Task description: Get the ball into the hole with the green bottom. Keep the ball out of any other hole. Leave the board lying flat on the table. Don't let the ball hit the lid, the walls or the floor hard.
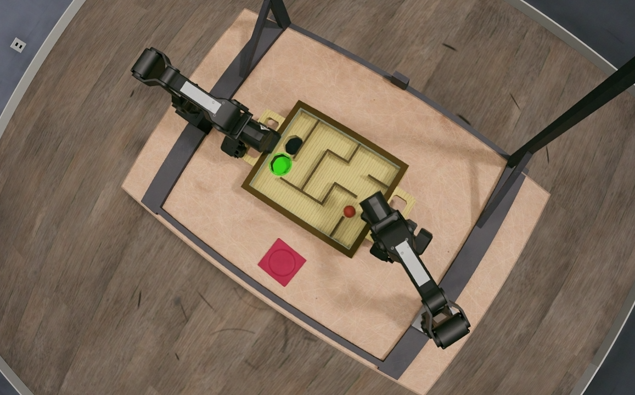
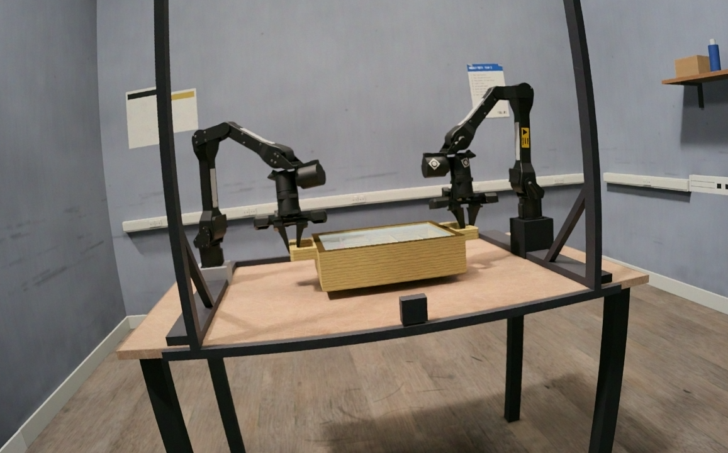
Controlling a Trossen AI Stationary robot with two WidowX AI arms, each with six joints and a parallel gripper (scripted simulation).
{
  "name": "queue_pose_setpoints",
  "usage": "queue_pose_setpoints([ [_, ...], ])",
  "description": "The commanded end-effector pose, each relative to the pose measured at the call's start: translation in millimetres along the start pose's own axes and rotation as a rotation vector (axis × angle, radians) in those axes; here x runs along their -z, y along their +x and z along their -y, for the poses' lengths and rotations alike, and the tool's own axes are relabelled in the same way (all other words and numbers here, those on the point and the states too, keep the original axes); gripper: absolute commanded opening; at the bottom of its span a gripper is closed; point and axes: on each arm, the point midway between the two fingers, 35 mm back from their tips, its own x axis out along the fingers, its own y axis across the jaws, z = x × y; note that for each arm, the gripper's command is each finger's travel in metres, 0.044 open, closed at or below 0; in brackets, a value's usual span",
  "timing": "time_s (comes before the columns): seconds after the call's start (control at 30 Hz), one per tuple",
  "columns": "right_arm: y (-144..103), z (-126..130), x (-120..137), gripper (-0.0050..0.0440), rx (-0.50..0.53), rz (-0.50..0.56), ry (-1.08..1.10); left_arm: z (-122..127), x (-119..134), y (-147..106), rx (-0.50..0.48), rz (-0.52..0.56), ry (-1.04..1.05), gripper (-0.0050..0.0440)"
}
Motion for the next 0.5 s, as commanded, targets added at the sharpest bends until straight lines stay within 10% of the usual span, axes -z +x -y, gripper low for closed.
queue_pose_setpoints([
  [0.0, -0.1, 0.7, 0.7, -0.005, -0.06, -0.01, -0.011, 5.7, 13.2, -20.8, -0.008, -0.04, 0.01, -0.005],
  [0.47, -2.3, -6.5, 2.6, -0.005, -0.09, -0.003, -0.017, 4.4, 16.1, -26.5, -0.013, -0.04, 0.004, -0.005],
])
